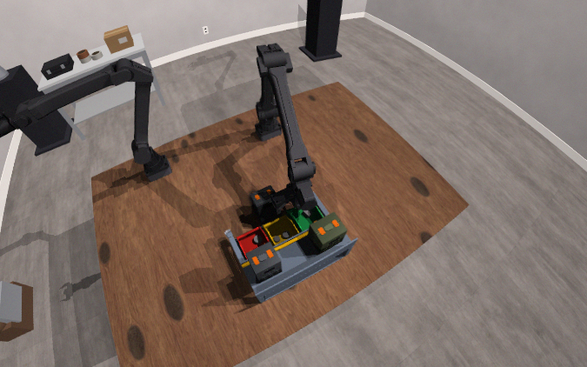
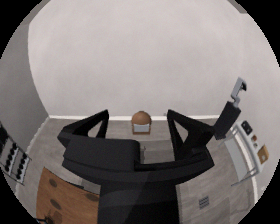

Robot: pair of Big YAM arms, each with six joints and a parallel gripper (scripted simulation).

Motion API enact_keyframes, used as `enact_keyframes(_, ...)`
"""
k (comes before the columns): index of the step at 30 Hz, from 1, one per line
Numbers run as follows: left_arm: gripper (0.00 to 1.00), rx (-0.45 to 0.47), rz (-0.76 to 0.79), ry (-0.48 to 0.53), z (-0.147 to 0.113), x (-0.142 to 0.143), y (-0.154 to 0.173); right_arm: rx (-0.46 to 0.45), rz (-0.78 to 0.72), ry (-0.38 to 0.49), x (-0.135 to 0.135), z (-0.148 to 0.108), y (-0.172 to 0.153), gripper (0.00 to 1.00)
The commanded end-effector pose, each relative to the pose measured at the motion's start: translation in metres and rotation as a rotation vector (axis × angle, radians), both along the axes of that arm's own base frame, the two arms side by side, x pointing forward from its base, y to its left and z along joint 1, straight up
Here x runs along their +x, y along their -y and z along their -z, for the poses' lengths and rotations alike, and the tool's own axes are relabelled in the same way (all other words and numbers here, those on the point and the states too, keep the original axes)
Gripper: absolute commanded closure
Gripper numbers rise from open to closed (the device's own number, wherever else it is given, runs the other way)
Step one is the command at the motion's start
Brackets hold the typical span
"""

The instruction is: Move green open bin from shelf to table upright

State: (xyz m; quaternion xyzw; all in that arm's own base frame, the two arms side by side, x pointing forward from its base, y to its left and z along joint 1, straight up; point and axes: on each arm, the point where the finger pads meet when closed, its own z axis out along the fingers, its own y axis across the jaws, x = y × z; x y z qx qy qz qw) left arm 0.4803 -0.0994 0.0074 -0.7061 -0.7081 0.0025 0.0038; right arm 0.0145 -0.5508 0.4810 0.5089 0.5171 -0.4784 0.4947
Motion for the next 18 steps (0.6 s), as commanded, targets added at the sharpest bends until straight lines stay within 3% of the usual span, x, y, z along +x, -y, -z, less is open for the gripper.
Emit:
enact_keyframes(1,1.00,-0.016,0.011,0.079,-0.0362,0.0277,0.0107,-0.053,0.007,-0.008,-0.0055,-0.0195,-0.0060,0.00)
enact_keyframes(18,1.00,-0.016,0.011,0.081,-0.0402,0.0278,0.0107,-0.053,0.007,-0.008,-0.0055,-0.0195,-0.0060,0.00)
